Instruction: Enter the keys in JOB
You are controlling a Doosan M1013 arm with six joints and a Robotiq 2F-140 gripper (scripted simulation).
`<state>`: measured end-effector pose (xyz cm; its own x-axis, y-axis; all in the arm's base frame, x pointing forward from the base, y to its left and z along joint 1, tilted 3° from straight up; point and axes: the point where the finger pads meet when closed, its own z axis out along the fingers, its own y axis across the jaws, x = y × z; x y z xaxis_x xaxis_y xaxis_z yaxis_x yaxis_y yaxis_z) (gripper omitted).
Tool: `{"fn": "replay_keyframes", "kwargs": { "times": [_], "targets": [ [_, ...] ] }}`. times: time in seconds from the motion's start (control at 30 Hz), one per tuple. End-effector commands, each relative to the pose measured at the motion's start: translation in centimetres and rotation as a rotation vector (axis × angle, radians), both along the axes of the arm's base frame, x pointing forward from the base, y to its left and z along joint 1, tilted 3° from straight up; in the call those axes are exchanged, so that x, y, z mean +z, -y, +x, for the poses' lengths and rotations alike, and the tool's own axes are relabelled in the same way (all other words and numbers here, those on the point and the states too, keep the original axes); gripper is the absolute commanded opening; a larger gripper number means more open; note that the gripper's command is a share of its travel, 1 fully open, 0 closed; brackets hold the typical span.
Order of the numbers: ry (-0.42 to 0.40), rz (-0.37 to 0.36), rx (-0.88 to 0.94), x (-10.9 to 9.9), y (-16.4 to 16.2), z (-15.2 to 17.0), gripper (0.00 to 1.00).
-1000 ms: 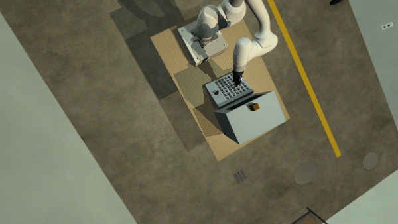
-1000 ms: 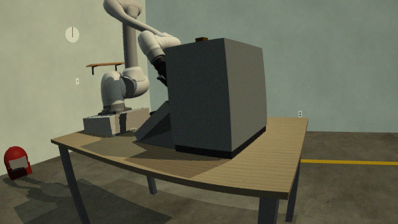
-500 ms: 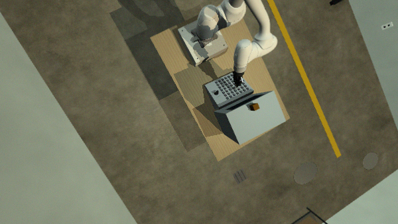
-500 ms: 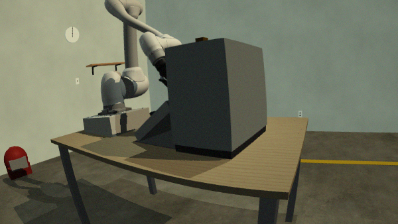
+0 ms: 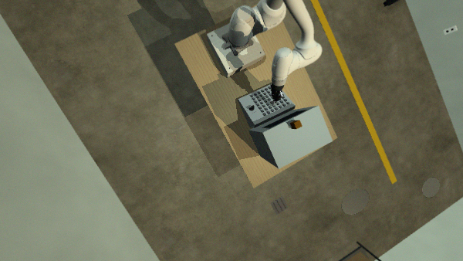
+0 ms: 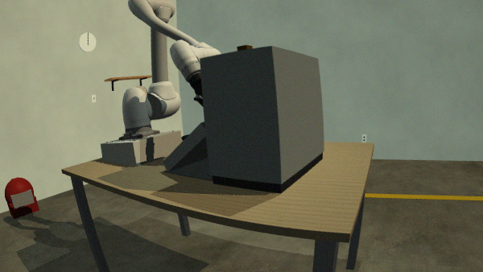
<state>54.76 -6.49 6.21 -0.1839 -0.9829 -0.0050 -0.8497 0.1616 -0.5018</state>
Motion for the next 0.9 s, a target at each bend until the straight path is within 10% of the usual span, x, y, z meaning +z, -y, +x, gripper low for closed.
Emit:
{"fn": "replay_keyframes", "kwargs": {
  "times": [0.0, 0.87],
  "targets": [
    [0.0, 0.0, 0.0, -0.01, 0.0, 0.0, 0.0],
    [0.0, 0.0, 0.0, -0.31, 0.03, 0.17, 0.0]
  ]
}}
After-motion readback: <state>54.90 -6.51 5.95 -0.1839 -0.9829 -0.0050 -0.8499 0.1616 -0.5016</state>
